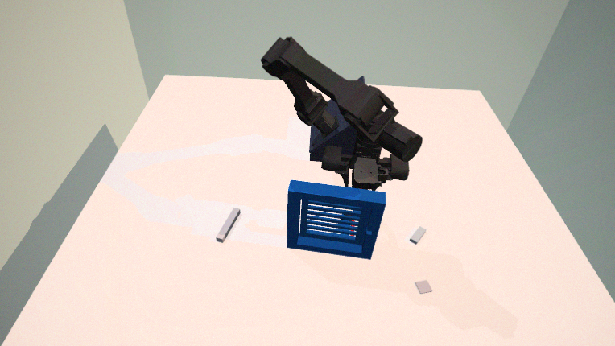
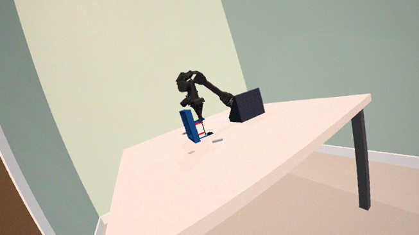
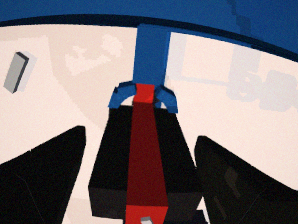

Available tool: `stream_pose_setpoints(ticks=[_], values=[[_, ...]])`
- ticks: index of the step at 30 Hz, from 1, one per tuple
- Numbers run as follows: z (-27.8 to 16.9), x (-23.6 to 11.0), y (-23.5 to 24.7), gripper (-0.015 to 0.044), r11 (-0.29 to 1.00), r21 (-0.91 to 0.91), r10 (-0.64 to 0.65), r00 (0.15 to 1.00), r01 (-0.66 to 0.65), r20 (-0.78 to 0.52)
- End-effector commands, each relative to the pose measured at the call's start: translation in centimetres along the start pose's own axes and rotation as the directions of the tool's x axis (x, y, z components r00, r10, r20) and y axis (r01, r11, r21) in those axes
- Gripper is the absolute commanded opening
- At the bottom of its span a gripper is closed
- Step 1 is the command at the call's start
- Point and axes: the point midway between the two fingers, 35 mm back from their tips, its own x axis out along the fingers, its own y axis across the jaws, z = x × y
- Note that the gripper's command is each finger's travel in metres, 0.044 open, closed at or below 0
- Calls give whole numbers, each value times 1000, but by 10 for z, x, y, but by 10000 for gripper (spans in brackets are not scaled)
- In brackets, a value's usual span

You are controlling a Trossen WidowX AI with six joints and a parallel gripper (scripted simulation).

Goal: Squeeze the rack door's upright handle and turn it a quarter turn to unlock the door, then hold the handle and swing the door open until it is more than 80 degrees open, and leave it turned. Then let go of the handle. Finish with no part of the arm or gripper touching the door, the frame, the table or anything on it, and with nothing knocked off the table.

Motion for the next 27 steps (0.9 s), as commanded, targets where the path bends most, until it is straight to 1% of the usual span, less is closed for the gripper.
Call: stream_pose_setpoints(ticks=[1,6,15,19,23,27], values=[[-1,4,-1,213,1000,-4,2,1000,-2,-8],[-1,4,-1,82,1000,-4,2,1000,-2,-8],[-1,4,-1,22,1000,-4,2,1000,-2,-8],[-1,4,-1,20,1000,-12,2,1000,-2,-8],[-1,4,-1,20,985,-174,2,1000,-3,-8],[-1,4,-1,20,932,-363,2,1000,-5,-8]])
